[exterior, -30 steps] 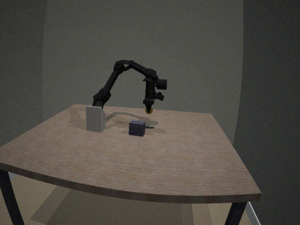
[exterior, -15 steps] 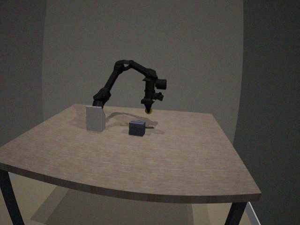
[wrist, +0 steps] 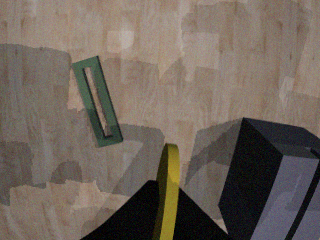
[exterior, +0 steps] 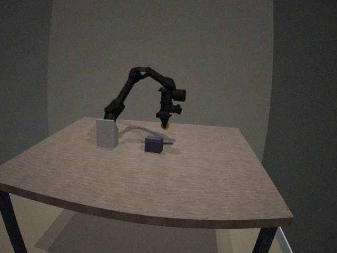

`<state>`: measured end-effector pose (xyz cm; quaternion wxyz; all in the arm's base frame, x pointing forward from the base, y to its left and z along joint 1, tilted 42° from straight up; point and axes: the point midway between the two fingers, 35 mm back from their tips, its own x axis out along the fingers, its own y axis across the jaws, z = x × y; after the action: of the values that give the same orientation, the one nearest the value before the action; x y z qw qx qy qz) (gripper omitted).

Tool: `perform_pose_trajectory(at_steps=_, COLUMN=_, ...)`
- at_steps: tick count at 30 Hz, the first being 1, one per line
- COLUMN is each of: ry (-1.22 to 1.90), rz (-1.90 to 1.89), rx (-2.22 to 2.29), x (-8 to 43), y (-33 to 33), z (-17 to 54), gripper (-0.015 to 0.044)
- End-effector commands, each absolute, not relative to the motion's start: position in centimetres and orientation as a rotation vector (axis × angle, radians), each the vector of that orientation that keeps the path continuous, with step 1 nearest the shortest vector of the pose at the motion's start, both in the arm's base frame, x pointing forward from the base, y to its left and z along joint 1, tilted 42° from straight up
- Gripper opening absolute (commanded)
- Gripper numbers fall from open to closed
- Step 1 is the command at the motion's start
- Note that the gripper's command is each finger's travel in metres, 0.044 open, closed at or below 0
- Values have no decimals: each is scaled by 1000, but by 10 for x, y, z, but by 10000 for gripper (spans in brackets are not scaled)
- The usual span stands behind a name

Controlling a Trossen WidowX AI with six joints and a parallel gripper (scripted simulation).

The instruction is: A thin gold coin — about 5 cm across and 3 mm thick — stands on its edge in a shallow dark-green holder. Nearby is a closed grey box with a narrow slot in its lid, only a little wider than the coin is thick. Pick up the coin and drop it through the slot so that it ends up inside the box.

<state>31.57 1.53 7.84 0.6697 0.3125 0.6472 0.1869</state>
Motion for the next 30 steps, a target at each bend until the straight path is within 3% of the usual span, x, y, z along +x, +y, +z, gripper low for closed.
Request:
perform_pose_trajectory(at_steps=1, ry=1464, rz=419, rx=701, x=311, y=7, z=69, gripper=0)
perform_pose_trajectory(at_steps=30, ry=1466, rz=423, rx=703, x=278, y=-41, z=22, gripper=0)
